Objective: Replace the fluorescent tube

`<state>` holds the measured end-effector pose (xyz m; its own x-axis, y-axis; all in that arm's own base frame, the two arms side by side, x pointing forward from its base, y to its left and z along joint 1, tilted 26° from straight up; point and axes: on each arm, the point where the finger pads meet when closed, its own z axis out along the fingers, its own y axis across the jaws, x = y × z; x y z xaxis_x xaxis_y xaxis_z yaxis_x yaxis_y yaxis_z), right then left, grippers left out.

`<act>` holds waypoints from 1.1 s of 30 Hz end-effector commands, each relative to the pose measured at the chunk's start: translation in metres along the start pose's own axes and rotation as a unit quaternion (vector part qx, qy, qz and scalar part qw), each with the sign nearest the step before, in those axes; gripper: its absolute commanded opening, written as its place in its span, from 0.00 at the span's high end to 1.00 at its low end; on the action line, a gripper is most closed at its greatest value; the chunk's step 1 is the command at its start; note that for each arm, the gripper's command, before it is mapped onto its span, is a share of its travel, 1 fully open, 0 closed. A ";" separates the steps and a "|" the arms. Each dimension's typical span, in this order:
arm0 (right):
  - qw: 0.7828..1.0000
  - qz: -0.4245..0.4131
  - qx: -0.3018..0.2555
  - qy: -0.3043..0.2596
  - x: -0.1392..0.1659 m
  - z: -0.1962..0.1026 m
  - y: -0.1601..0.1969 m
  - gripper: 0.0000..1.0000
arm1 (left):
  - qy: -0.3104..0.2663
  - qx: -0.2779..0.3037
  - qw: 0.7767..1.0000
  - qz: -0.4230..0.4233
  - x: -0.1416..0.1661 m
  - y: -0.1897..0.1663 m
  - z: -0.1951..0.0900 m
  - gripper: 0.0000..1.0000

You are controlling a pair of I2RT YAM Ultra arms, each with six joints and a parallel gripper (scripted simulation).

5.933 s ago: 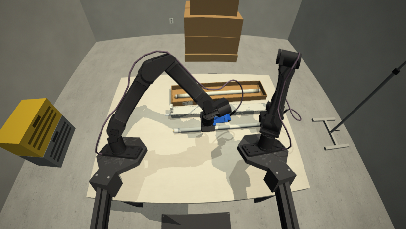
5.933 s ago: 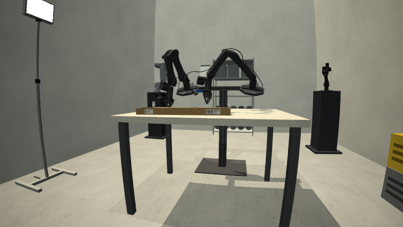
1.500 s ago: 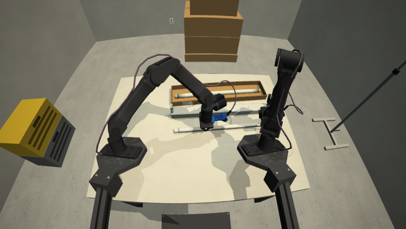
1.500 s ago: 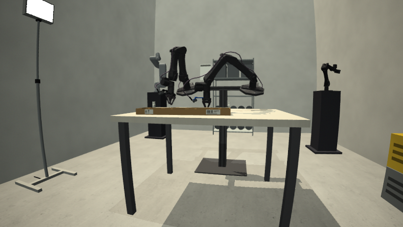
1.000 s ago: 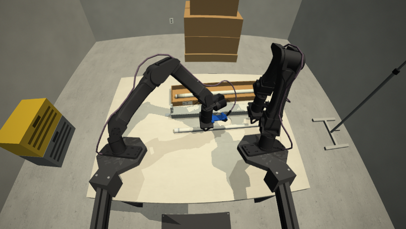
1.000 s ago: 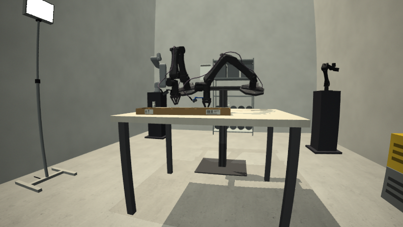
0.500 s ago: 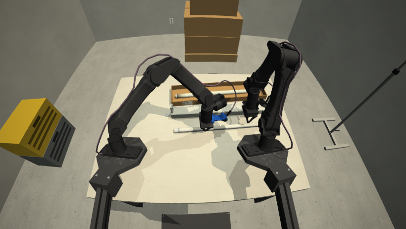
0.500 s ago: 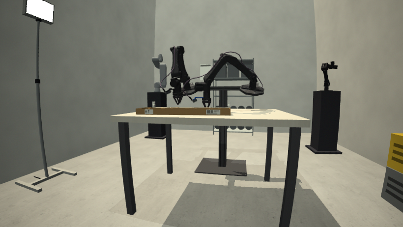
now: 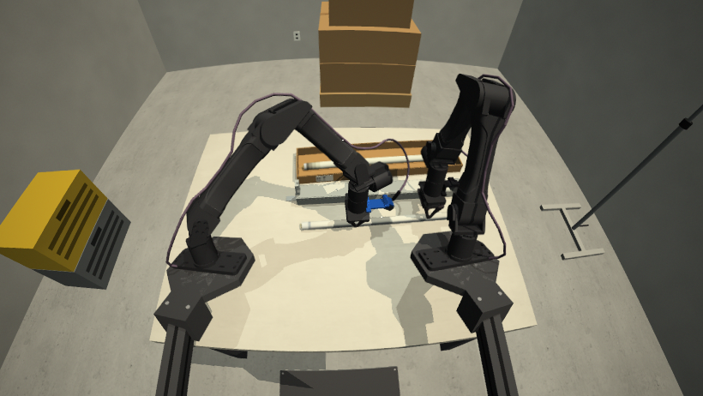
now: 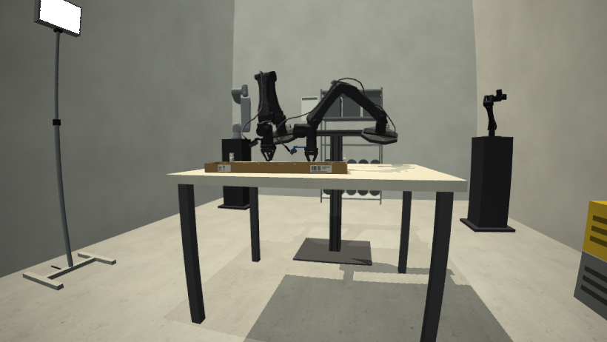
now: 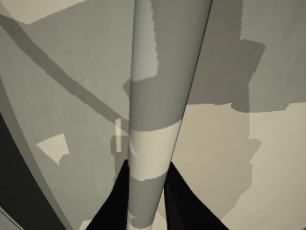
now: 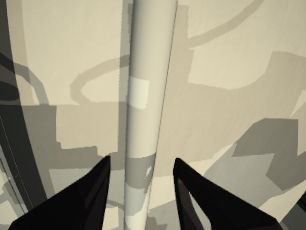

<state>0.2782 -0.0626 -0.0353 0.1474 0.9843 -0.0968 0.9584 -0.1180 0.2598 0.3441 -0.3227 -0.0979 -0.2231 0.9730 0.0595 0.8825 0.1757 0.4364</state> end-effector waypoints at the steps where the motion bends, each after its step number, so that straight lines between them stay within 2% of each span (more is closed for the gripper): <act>1: 1.000 0.001 -0.010 -0.001 -0.002 0.013 0.001 0.51 | -0.035 -0.013 0.999 0.000 -0.023 0.009 -0.025 0.89; 7: 1.000 0.001 -0.013 0.000 -0.002 0.029 0.001 0.51 | -0.035 -0.013 0.999 0.000 -0.023 0.009 -0.025 0.89; 10: 1.000 0.000 -0.006 -0.005 -0.004 0.024 0.002 0.51 | -0.035 -0.013 0.999 0.000 -0.023 0.009 -0.025 0.89; 12: 0.999 0.005 -0.043 -0.006 -0.004 0.011 0.028 0.51 | -0.035 -0.013 0.999 0.000 -0.023 0.009 -0.025 0.89; 15: 1.000 0.002 -0.015 -0.005 -0.002 0.019 0.005 0.51 | -0.035 -0.013 0.999 0.000 -0.023 0.009 -0.025 0.89; 16: 1.000 0.002 -0.012 -0.005 -0.002 0.018 0.002 0.89 | -0.035 -0.013 0.999 0.000 -0.023 0.009 -0.025 0.89; 33: 1.000 0.002 -0.018 -0.005 -0.002 0.018 0.005 0.89 | -0.035 -0.012 0.999 0.001 -0.023 0.009 -0.025 0.89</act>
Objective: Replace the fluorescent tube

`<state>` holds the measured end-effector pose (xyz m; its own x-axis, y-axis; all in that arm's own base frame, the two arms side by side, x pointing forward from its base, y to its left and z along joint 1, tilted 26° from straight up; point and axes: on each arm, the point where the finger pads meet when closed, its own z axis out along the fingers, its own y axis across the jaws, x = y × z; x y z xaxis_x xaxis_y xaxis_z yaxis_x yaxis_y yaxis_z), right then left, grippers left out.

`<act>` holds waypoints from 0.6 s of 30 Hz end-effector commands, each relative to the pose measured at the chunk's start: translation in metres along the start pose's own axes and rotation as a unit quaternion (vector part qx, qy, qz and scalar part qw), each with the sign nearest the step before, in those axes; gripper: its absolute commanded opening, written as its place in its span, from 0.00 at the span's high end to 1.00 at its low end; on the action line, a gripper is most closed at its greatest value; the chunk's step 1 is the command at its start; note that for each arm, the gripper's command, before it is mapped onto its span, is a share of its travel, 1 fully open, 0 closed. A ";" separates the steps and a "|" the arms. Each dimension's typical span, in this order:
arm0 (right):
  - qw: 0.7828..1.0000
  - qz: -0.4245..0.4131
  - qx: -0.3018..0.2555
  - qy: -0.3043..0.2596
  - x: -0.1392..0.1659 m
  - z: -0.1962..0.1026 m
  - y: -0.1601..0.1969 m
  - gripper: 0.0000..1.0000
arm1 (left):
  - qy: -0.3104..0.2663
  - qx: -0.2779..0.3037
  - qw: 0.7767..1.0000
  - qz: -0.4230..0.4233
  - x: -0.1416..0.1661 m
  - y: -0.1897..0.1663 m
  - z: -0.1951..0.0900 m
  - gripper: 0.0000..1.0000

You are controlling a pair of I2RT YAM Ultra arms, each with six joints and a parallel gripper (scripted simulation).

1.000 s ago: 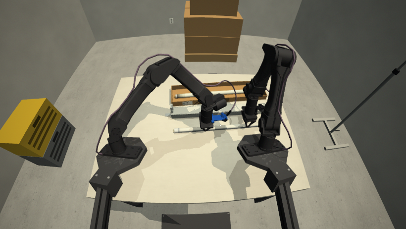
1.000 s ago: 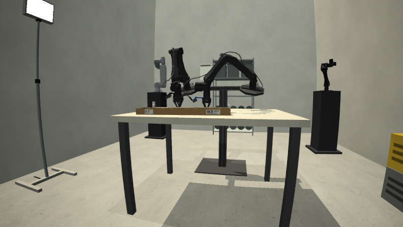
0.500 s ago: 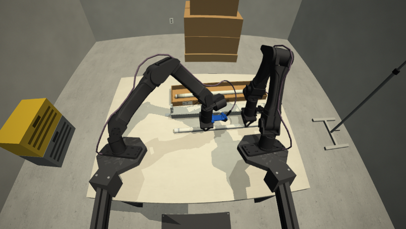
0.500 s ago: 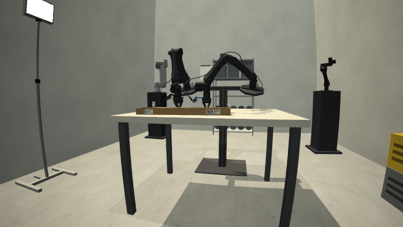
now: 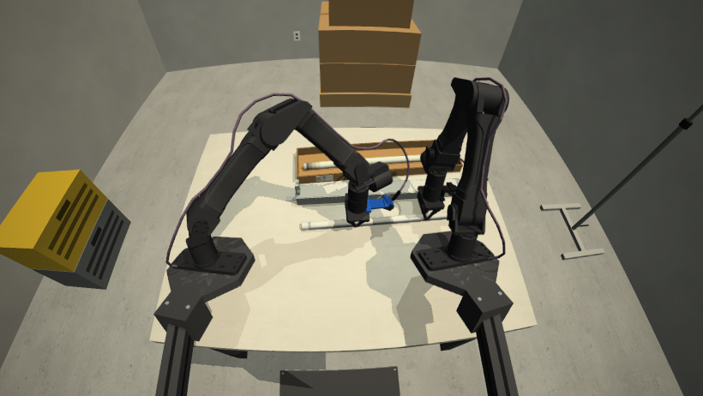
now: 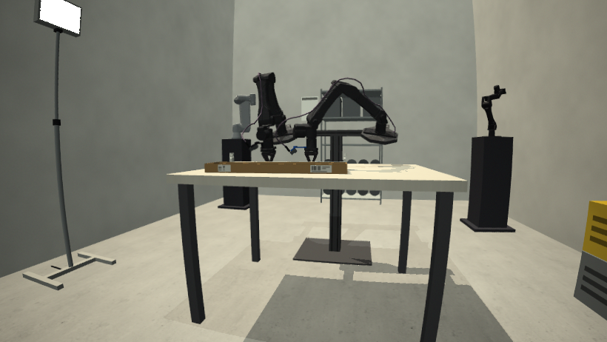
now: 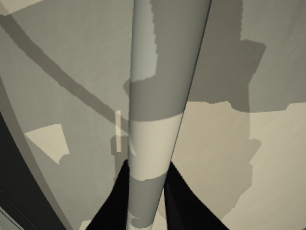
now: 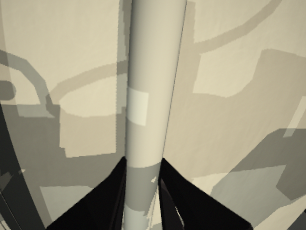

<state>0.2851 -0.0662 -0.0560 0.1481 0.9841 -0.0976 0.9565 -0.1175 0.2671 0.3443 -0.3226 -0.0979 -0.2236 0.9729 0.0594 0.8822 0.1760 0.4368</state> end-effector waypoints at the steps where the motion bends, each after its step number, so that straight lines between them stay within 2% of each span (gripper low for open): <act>1: 1.000 0.002 -0.015 -0.005 -0.002 -0.004 0.004 0.89 | -0.033 -0.011 0.999 0.001 -0.023 0.008 -0.025 0.89; 5: 1.000 0.000 0.007 -0.004 0.001 -0.006 -0.010 0.89 | -0.025 -0.006 1.000 -0.002 -0.017 0.004 -0.024 0.89; 12: 1.000 0.004 0.004 -0.003 -0.001 -0.010 -0.005 0.89 | -0.011 -0.003 1.000 0.002 -0.008 -0.001 -0.021 0.89; 13: 1.000 -0.001 0.014 -0.005 0.001 -0.009 -0.015 0.89 | -0.006 0.000 1.000 0.007 -0.004 -0.006 -0.021 0.89; 15: 1.000 -0.001 0.002 -0.005 0.001 -0.014 -0.004 0.89 | 0.001 0.002 1.000 0.009 0.002 -0.009 -0.021 0.89; 18: 1.000 0.011 -0.007 -0.009 -0.007 -0.014 0.001 0.89 | -0.030 -0.008 1.000 0.001 -0.021 0.007 -0.033 0.89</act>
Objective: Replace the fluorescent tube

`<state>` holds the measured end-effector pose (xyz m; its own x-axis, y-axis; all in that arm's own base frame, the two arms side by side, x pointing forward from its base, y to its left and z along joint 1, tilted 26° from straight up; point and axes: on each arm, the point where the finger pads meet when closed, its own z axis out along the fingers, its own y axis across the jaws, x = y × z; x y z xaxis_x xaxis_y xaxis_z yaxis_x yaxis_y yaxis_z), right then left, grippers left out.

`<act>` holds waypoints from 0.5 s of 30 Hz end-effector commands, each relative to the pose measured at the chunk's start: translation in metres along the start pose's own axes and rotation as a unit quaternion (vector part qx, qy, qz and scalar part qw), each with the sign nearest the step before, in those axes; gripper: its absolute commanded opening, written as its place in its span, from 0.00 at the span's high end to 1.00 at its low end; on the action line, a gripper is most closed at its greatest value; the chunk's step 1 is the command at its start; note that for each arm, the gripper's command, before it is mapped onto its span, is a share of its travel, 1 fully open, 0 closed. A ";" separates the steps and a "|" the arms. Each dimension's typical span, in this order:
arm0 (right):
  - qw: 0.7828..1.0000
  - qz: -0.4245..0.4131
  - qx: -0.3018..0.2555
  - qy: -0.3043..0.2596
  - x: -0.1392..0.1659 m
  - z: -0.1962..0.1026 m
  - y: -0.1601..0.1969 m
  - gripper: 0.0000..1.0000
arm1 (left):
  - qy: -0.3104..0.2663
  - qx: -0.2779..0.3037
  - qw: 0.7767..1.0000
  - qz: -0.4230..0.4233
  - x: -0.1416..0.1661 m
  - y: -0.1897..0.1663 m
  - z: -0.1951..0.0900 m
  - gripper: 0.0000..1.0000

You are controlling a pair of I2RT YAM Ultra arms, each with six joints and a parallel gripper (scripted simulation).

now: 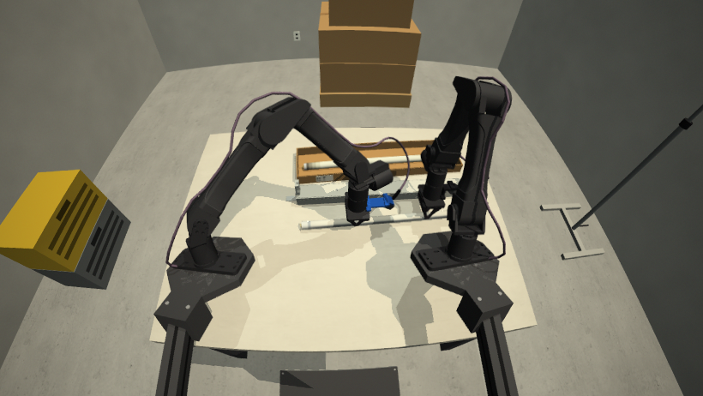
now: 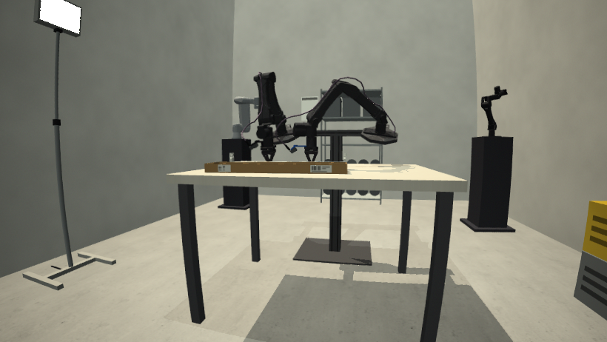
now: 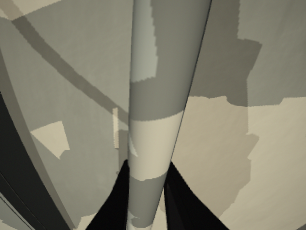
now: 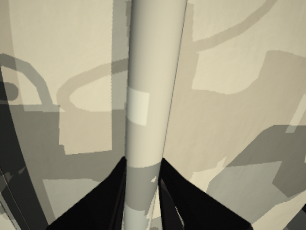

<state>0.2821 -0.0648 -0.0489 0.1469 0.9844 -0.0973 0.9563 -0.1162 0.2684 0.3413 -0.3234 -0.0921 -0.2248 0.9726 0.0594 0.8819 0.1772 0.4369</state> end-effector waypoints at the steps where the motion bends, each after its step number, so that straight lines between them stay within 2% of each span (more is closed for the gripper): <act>1: 1.000 0.009 -0.002 -0.008 -0.005 -0.006 0.000 0.89 | -0.030 -0.008 1.000 0.003 -0.021 0.006 -0.027 0.89; 10: 1.000 0.002 0.008 -0.006 -0.001 -0.007 -0.010 0.89 | -0.027 -0.006 1.000 0.004 -0.019 0.004 -0.029 0.89; 12: 1.000 0.001 -0.014 -0.006 0.000 -0.016 0.012 0.89 | -0.022 -0.005 1.000 0.001 -0.014 0.002 -0.031 0.89; 15: 1.000 0.005 -0.015 -0.008 -0.003 -0.020 0.012 0.89 | -0.013 -0.003 1.000 0.005 -0.009 -0.002 -0.029 0.89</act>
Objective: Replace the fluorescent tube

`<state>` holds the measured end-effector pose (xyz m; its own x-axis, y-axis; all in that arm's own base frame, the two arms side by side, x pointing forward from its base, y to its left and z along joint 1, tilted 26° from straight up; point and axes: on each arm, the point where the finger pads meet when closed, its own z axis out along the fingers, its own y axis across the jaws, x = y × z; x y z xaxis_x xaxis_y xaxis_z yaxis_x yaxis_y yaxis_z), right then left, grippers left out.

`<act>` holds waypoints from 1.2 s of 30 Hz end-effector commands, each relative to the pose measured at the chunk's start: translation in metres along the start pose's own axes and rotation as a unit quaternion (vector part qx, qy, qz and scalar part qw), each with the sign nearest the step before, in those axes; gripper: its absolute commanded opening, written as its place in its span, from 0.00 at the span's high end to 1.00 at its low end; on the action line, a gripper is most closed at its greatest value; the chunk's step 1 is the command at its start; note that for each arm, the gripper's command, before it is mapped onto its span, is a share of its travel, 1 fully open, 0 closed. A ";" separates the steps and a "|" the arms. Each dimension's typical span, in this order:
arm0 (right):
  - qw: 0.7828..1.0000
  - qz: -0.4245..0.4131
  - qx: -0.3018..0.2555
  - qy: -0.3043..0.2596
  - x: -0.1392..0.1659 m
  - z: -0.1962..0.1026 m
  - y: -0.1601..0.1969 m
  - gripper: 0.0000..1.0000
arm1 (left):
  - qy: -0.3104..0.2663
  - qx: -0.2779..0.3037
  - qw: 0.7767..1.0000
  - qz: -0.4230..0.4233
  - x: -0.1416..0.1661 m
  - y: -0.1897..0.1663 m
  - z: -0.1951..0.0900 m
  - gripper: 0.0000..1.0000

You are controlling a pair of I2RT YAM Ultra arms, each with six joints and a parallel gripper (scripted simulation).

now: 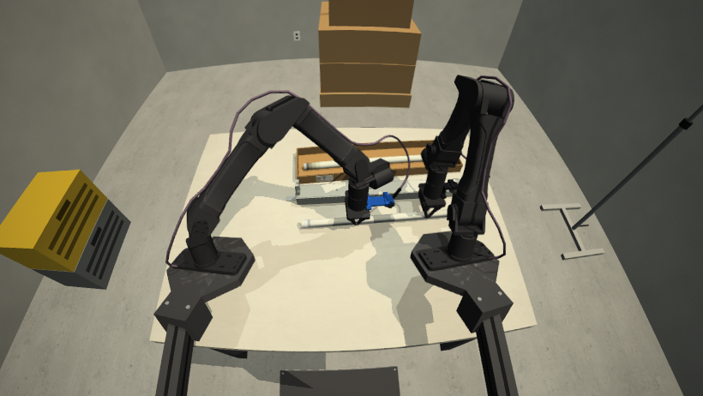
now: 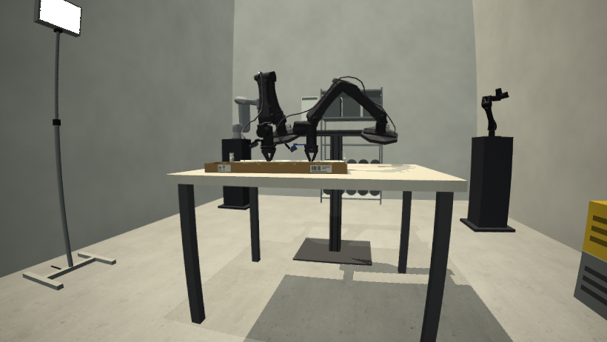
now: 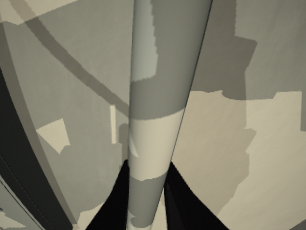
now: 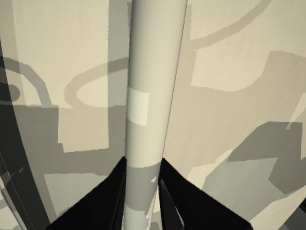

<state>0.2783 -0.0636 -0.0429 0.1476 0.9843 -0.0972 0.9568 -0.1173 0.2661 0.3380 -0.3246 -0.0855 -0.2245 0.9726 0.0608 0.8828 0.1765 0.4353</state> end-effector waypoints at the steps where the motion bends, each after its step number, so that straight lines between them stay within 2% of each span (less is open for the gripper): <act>1: 1.000 0.002 -0.016 -0.007 -0.001 -0.014 0.014 0.89 | -0.011 -0.002 1.000 0.006 -0.007 -0.004 -0.021 0.89; 5: 1.000 0.003 -0.016 -0.007 -0.002 -0.018 0.014 0.89 | -0.003 0.003 1.000 0.011 0.000 -0.010 -0.022 0.89; 7: 1.000 0.006 -0.013 -0.008 -0.003 -0.019 0.011 0.89 | -0.021 -0.006 1.000 0.001 -0.014 0.002 -0.032 0.89; 12: 1.000 0.003 -0.019 -0.007 -0.001 -0.021 0.012 0.89 | -0.025 -0.006 1.000 0.005 -0.016 0.002 -0.036 0.89; 13: 1.000 0.003 -0.002 -0.004 0.000 -0.022 -0.001 0.89 | -0.017 -0.001 1.000 0.003 -0.010 -0.001 -0.036 0.89; 27: 1.000 0.004 -0.025 -0.006 -0.001 -0.044 0.012 0.89 | -0.034 -0.008 0.999 0.000 -0.021 0.005 -0.061 0.89; 36: 1.000 0.003 -0.011 -0.006 0.000 -0.055 0.002 0.89 | -0.031 -0.005 1.000 -0.003 -0.019 0.004 -0.073 0.89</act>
<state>0.2604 -0.0571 -0.0067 0.1481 0.9841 -0.0977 0.9575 -0.1180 0.2631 0.3198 -0.3308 -0.0492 -0.2227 0.9730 0.0601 0.8834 0.1754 0.4345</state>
